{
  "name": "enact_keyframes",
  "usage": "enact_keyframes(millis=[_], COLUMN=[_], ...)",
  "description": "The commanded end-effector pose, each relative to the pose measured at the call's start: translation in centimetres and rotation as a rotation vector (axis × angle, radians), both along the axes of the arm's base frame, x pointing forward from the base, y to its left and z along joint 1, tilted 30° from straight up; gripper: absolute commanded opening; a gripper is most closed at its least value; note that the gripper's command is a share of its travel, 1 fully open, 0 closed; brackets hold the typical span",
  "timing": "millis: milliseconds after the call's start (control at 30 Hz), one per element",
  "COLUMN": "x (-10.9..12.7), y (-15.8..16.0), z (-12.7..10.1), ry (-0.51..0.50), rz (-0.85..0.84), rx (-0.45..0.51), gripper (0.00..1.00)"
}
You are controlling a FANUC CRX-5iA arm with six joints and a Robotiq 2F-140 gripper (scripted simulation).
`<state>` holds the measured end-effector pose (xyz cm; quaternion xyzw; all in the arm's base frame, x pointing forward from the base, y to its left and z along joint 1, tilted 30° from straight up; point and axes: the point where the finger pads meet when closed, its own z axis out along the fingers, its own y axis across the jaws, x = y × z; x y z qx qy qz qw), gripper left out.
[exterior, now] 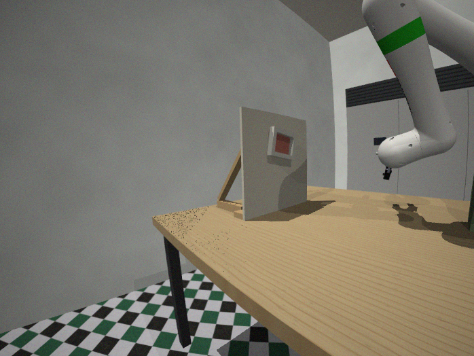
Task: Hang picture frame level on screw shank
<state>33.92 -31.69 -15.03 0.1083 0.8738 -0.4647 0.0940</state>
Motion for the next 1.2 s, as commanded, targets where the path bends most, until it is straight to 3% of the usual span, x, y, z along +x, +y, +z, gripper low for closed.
enact_keyframes(millis=[0,567,867,1167], x=[0.0,0.0,1.6,0.7], y=[0.0,0.0,-0.3,0.1], z=[0.0,0.0,0.5,-0.8], ry=[0.0,0.0,-0.032,-0.053], rz=[0.0,0.0,-0.004,-0.096], rx=[0.0,0.0,0.007,0.077], gripper=[1.0,1.0,1.0,1.0])
